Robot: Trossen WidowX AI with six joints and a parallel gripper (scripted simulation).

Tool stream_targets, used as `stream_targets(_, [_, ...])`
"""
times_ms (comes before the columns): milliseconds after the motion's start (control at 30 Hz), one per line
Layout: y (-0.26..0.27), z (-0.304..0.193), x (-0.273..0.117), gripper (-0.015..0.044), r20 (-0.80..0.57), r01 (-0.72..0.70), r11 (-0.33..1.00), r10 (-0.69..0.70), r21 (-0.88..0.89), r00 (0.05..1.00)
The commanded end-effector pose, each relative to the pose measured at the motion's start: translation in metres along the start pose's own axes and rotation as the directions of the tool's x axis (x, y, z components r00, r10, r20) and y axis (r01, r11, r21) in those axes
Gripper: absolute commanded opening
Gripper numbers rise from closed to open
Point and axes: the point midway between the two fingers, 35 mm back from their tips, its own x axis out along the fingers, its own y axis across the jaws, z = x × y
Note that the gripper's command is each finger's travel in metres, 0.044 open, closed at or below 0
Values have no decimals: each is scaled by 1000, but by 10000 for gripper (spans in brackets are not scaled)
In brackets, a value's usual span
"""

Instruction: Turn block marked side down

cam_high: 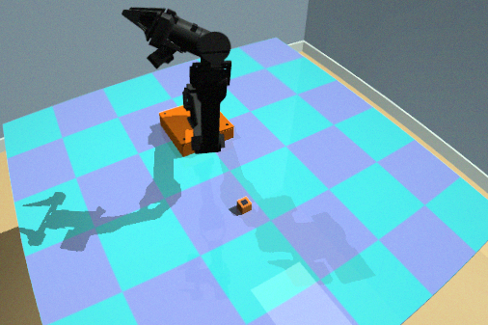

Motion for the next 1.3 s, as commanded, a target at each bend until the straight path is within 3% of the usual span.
stream_targets(0, [1,-1,1,426,-6,-4,1000,4,-2,1000])
stream_targets(133, [24,-24,25,440,-111,-102,995,103,12,988])
stream_targets(400, [111,-68,71,440,-245,-292,911,366,290,898])
stream_targets(667, [230,-134,74,440,-404,-393,720,664,572,630])
stream_targets(933, [327,-195,8,440,-507,-278,555,831,784,229])
stream_targets(1267, [381,-238,-138,440,-485,35,522,813,852,-322])
